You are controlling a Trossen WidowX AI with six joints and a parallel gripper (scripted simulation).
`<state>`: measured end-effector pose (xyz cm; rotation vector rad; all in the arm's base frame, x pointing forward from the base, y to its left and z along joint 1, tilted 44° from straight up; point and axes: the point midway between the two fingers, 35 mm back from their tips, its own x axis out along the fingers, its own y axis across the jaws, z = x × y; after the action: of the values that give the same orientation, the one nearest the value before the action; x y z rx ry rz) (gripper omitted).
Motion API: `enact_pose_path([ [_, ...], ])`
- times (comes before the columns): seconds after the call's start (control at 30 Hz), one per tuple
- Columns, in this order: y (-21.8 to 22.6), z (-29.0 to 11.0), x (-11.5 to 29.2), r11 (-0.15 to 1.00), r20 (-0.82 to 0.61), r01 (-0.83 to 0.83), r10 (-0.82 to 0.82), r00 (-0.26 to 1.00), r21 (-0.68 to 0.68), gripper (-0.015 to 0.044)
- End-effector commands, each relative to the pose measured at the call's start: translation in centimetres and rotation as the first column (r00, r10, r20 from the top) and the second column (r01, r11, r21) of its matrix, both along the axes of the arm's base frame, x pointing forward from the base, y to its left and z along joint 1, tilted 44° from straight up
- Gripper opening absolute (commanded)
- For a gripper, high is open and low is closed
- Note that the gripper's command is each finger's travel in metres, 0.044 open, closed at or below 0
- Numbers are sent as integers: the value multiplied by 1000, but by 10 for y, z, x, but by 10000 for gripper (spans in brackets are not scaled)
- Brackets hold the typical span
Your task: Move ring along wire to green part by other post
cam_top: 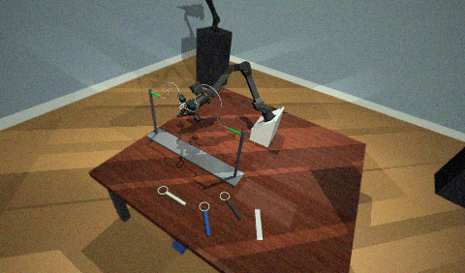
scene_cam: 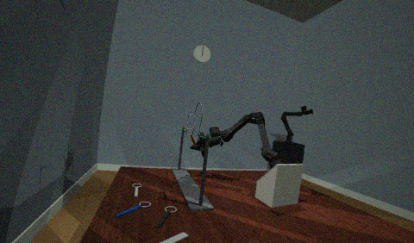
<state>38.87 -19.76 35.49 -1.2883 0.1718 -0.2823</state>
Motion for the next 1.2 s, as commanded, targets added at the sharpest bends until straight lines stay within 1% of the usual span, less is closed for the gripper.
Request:
enact_pose_path([
  [0.0, 6, -16, -1, 994, -19, -3, 5, 1000, 113, -150],
  [0.23, 17, -37, -2, 968, -45, -7, 19, 999, 251, -150],
  [0.53, 31, -57, -3, 926, -67, -8, 35, 997, 378, -150],
  [0.83, 43, -70, -5, 896, -76, -6, 44, 996, 444, -150],
  [1.17, 52, -80, -6, 880, -80, -4, 48, 996, 475, -150],
])
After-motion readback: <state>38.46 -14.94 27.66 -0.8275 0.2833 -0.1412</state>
